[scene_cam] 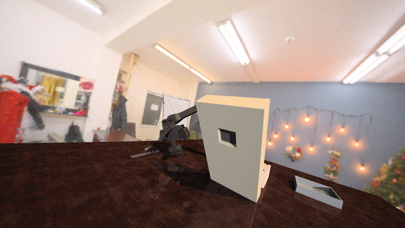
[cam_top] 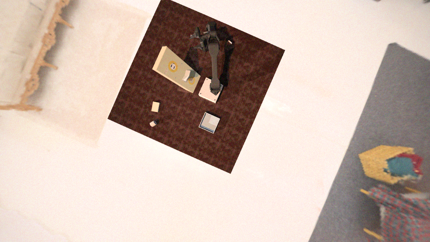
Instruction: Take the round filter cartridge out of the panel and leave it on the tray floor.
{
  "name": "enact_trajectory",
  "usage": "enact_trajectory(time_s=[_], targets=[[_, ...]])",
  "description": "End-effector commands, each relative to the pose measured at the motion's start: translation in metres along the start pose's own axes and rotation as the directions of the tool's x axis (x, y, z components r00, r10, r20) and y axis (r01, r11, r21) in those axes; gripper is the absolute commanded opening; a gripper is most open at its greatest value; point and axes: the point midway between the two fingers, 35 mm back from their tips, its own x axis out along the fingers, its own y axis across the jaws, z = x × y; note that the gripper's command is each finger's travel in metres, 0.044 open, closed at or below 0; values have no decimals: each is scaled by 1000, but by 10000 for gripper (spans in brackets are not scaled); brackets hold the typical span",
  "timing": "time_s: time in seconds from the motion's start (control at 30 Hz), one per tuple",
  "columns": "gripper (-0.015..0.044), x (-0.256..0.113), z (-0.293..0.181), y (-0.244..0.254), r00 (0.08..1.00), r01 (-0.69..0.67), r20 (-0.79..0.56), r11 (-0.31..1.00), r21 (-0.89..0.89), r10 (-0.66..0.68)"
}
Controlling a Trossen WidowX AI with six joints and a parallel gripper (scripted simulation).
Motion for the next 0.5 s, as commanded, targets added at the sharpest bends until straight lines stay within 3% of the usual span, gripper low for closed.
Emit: enact_trajectory(time_s=[0.0,0.17,0.37,0.47], targets=[[374,0,1,0,1000,-3,1,1000,-6,3],[243,15,20,-15,994,-98,25,972,-212,105],[88,40,58,-38,955,-229,16,773,-591,295],[88,49,74,-46,931,-257,-9,639,-725,365]])
